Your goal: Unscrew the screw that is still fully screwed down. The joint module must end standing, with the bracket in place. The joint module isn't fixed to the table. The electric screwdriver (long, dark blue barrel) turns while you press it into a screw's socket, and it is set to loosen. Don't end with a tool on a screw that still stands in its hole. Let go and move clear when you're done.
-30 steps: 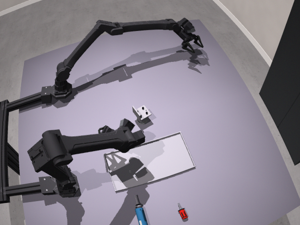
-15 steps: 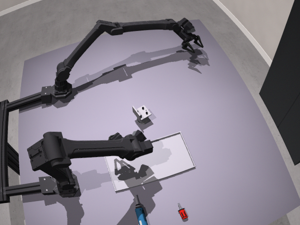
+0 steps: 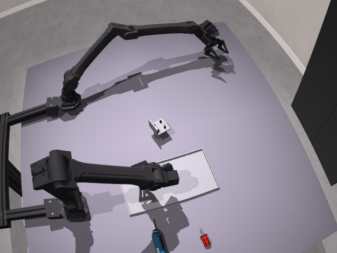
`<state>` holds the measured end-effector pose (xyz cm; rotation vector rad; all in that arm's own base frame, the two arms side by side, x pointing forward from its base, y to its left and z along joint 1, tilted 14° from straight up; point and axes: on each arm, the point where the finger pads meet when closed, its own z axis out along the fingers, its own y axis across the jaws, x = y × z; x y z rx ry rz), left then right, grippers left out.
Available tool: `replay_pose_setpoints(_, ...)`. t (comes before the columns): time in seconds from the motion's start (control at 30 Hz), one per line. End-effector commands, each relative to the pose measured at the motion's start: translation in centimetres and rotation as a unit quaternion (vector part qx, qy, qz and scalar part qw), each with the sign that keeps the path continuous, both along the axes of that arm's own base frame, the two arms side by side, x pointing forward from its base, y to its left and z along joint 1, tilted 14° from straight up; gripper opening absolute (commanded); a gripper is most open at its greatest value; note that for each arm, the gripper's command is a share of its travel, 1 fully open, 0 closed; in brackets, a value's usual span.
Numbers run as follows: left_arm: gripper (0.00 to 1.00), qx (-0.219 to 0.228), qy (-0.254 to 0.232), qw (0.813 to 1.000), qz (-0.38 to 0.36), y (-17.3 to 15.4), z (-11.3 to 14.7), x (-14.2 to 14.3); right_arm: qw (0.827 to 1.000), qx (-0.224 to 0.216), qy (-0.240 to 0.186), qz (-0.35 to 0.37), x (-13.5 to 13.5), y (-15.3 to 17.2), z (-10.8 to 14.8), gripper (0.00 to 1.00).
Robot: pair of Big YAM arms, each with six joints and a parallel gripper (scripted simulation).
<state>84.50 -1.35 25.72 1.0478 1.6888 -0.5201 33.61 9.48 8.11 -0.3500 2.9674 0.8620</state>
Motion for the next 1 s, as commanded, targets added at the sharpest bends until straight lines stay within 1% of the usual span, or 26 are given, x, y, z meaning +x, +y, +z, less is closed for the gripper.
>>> replay_pose_setpoints(0.0,1.00,0.003,-0.024,1.000,-0.001,-0.1,2.6,0.2,1.000,-0.001,-0.004,-0.013,1.0,0.3,0.8,0.65)
replay_pose_setpoints(0.03,1.00,0.003,-0.024,1.000,-0.001,-0.1,2.6,0.2,1.000,-0.001,-0.004,-0.013,1.0,0.3,0.8,0.65)
replay_pose_setpoints(0.07,1.00,0.003,-0.024,1.000,-0.001,-0.1,2.6,0.2,0.999,-0.007,-0.012,-0.039,1.6,-0.7,1.3,0.65)
replay_pose_setpoints(0.17,1.00,0.003,-0.024,1.000,-0.001,-0.1,2.6,0.2,0.996,-0.020,-0.017,-0.081,3.1,-2.5,2.2,0.65)
replay_pose_setpoints(0.23,1.00,0.003,-0.024,1.000,-0.001,-0.1,2.6,0.2,0.994,-0.029,-0.012,-0.109,3.4,-3.6,2.2,0.65)
replay_pose_setpoints(0.33,1.00,0.003,-0.024,1.000,-0.001,-0.1,2.6,0.2,0.988,-0.043,0.011,-0.151,3.4,-5.3,1.1,0.65)
replay_pose_setpoints(0.43,1.00,0.003,-0.024,1.000,-0.001,-0.1,2.6,0.2,0.980,-0.056,0.014,-0.193,4.5,-7.1,1.5,0.65)
replay_pose_setpoints(0.47,1.00,0.003,-0.024,1.000,-0.001,-0.1,2.6,0.2,0.980,-0.056,0.015,-0.193,4.4,-7.1,1.4,0.65)
replay_pose_setpoints(0.5,1.00,0.003,-0.024,1.000,-0.001,-0.1,2.6,0.2,0.980,-0.057,0.024,-0.191,3.6,-6.9,0.8,0.65)
replay_pose_setpoints(0.53,1.00,0.003,-0.024,1.000,-0.001,-0.1,2.6,0.2,0.982,-0.056,0.025,-0.181,3.3,-6.4,0.9,0.65)
replay_pose_setpoints(0.6,1.00,0.003,-0.024,1.000,-0.001,-0.1,2.6,0.2,0.982,-0.056,0.025,-0.181,3.3,-6.4,0.9,0.65)
replay_pose_setpoints(0.63,1.00,0.003,-0.024,1.000,-0.001,-0.1,2.6,0.2,0.976,-0.060,0.022,-0.207,3.5,-7.5,1.1,0.65)
replay_pose_setpoints(0.77,1.00,0.003,-0.024,1.000,-0.001,-0.1,2.6,0.2,0.961,-0.073,0.012,-0.266,5.0,-10.2,2.5,0.65)
replay_pose_setpoints(0.97,1.00,0.003,-0.024,1.000,-0.001,-0.1,2.6,0.2,0.931,-0.096,0.041,-0.349,5.0,-13.8,1.5,0.65)
